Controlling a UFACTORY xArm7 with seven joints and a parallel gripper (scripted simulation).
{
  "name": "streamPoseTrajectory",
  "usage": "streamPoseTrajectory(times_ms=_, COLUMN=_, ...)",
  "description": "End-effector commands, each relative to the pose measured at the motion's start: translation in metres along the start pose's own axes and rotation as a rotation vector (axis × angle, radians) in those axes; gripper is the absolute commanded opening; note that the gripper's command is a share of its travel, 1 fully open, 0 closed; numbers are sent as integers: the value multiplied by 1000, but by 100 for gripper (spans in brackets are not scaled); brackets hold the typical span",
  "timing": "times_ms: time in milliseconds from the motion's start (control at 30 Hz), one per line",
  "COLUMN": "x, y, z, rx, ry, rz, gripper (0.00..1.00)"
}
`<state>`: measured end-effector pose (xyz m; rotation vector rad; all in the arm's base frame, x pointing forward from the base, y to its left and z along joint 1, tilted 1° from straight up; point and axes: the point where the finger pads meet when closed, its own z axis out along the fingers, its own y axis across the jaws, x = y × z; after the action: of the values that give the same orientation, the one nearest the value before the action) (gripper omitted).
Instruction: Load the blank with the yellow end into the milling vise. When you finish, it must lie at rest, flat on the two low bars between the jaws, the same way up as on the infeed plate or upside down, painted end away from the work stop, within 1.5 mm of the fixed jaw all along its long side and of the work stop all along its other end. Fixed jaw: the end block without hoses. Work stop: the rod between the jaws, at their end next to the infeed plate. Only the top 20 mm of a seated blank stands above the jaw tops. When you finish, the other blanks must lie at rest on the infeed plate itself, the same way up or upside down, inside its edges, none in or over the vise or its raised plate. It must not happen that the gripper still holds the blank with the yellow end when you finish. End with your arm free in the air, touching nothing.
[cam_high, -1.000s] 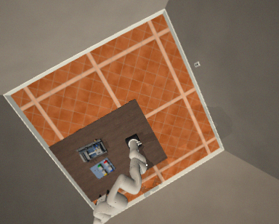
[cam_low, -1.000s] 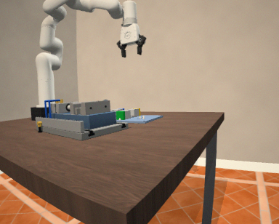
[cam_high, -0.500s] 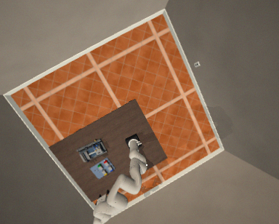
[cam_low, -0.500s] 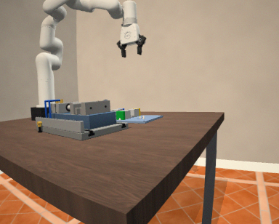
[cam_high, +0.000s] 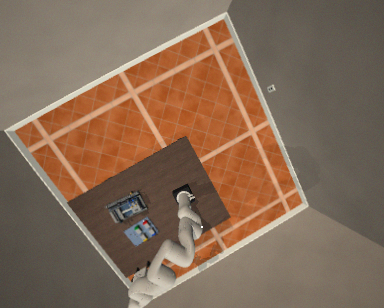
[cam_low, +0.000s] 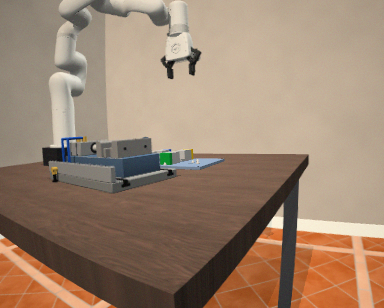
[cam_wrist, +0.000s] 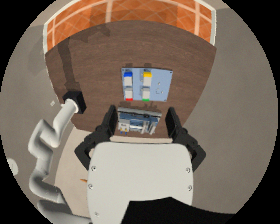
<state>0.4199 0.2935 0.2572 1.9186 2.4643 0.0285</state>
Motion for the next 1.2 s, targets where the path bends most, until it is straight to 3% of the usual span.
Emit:
streamPoseTrajectory(times_ms=0, x=0, y=1, z=-2, rx=-5, ry=2, rz=0, gripper=100)
streamPoseTrajectory(times_ms=733, x=0, y=1, z=-2, rx=-5, ry=2, rz=0, gripper=100)
streamPoseTrajectory(times_ms=1067, x=-1, y=1, z=48, rx=-5, ry=2, rz=0, gripper=100)
streamPoseTrajectory(times_ms=1167, x=-1, y=1, z=48, rx=-5, ry=2, rz=0, gripper=100)
